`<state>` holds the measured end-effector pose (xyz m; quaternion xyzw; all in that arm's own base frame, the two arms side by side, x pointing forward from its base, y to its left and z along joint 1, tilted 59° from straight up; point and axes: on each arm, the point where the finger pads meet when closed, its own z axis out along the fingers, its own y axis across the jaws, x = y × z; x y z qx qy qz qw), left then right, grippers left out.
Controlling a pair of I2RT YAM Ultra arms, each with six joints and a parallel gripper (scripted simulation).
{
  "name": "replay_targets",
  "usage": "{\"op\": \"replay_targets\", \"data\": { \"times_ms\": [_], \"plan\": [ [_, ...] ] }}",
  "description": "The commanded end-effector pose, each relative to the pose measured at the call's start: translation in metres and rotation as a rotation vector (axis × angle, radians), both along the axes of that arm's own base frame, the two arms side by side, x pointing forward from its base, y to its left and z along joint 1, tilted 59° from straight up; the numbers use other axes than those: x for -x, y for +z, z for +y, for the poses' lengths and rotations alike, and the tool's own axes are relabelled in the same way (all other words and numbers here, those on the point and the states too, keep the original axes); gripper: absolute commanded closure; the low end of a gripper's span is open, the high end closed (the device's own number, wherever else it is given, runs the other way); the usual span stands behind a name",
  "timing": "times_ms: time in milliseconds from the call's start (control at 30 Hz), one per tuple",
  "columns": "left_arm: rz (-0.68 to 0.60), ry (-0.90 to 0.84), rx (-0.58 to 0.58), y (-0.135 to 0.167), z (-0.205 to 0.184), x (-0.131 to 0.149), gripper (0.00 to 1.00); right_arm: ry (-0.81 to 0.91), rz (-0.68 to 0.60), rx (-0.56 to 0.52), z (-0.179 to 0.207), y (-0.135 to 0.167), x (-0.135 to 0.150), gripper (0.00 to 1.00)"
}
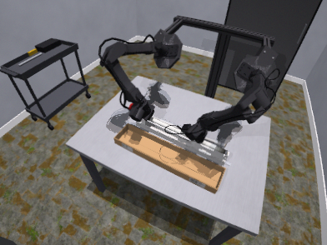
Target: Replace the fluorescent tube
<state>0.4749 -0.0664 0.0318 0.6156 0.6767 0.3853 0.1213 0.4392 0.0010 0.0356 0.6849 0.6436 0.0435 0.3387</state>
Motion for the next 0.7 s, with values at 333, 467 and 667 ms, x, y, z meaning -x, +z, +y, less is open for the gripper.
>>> {"op": "replay_targets", "data": {
  "times_ms": [333, 467, 667],
  "plan": [
    [0.004, -0.024, -0.005, 0.01, -0.013, 0.014, 0.89, 0.003, -0.011, 0.01, 0.008, 0.013, 0.009, 0.89],
    [0.006, -0.023, -0.008, 0.011, -0.013, 0.016, 0.89, 0.002, -0.007, 0.011, 0.008, 0.013, 0.012, 0.89],
    [0.02, -0.049, -0.002, 0.01, -0.017, 0.018, 0.89, 0.004, -0.011, 0.01, 0.009, 0.015, 0.013, 0.89]
  ]
}}
